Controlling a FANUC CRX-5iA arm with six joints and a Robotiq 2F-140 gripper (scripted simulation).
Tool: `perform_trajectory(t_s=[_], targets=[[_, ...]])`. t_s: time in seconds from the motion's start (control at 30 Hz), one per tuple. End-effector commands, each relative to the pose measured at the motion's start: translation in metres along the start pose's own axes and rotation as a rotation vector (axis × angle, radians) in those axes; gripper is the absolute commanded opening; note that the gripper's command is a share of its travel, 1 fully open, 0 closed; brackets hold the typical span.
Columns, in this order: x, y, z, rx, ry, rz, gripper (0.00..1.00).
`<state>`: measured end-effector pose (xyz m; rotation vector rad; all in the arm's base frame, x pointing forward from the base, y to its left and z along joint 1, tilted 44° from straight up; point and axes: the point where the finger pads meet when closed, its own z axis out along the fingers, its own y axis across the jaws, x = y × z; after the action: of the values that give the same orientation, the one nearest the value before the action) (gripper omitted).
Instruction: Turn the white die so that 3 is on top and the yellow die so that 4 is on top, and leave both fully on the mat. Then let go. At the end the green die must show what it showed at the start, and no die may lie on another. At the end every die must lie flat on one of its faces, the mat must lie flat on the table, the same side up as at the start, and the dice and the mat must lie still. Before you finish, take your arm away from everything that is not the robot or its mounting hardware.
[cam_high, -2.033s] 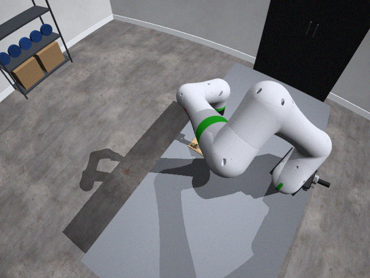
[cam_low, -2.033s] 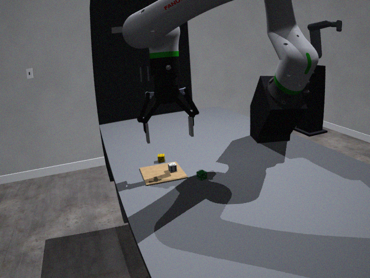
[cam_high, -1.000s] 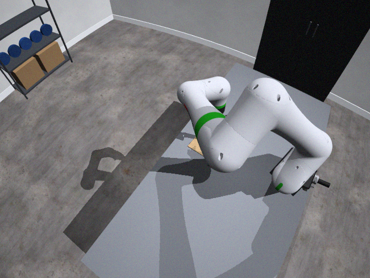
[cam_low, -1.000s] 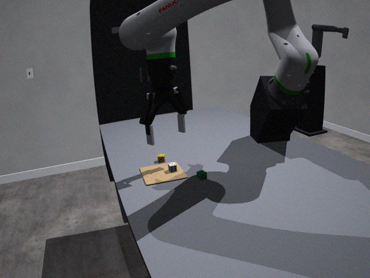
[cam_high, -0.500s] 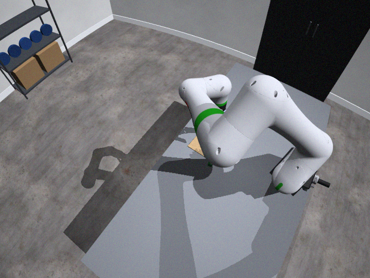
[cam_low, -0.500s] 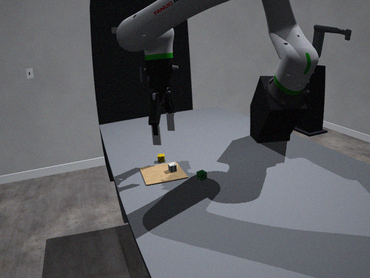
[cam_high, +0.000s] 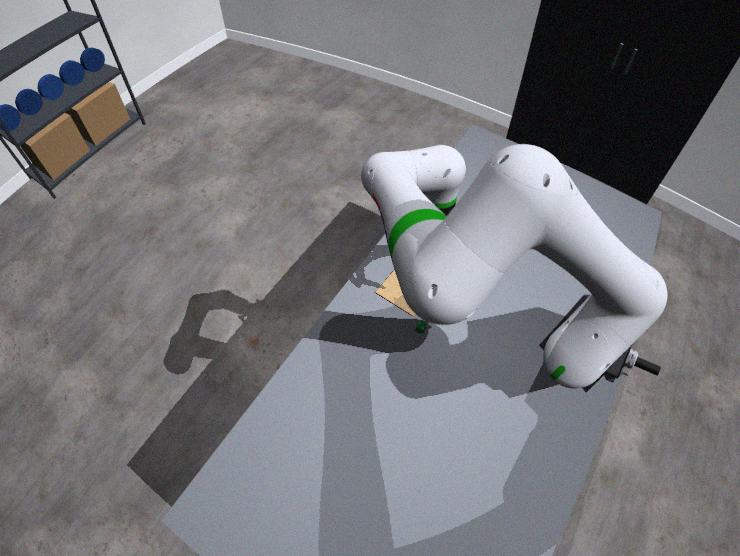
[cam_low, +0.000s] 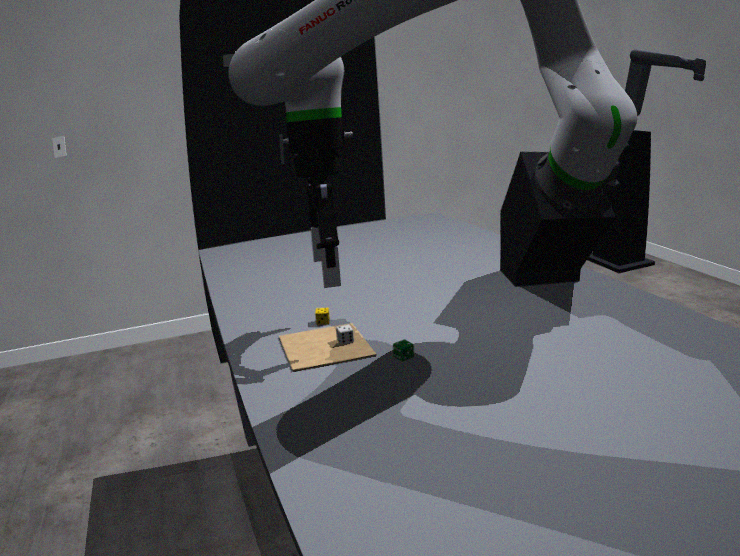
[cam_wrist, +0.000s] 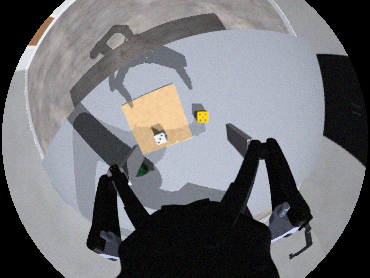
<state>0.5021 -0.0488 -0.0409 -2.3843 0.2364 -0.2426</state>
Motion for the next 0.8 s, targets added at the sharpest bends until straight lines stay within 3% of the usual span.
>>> perform_trajectory(t_s=[0.0,0.27,0.37,0.43,0.77], targets=[[0.002,0.006,0.000,0.010,0.006,-0.154,1.00],[0.004,0.016,0.002,0.009,0.007,-0.438,1.00],[0.004,0.017,0.002,0.009,0.007,-0.444,1.00],[0.005,0.022,0.002,0.008,0.008,-0.586,1.00],[0.007,0.034,0.004,0.008,0.010,-0.901,1.00]])
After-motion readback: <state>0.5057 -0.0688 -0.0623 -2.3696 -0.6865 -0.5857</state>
